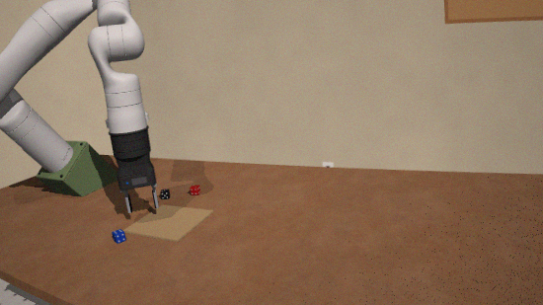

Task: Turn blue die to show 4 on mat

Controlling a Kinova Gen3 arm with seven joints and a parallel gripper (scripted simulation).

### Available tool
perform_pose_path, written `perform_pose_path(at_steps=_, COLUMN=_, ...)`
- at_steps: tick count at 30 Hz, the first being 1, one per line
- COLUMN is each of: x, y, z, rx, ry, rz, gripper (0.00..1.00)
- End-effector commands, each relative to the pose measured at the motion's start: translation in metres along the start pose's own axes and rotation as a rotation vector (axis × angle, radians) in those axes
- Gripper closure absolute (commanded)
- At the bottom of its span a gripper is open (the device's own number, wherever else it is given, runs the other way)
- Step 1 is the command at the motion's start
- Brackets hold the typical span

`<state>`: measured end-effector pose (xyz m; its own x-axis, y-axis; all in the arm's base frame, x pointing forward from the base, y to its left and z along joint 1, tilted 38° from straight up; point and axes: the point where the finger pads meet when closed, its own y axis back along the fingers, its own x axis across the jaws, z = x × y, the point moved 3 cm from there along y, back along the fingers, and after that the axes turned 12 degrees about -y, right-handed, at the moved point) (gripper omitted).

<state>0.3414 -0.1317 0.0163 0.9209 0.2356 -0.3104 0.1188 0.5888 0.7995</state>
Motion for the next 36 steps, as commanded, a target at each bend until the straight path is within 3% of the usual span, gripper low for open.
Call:
perform_pose_path(at_steps=1, x=0.008, y=0.003, z=-0.023, rx=-0.015, ry=0.031, rz=0.004, gripper=0.0)
perform_pose_path(at_steps=7, x=0.02, y=0.002, z=-0.064, rx=-0.015, ry=0.031, rz=0.004, gripper=0.0)
perform_pose_path(at_steps=13, x=0.028, y=0.002, z=-0.088, rx=-0.015, ry=0.031, rz=0.004, gripper=0.0)
perform_pose_path(at_steps=36, x=0.03, y=0.002, z=-0.096, rx=-0.015, ry=0.031, rz=0.004, gripper=0.0)
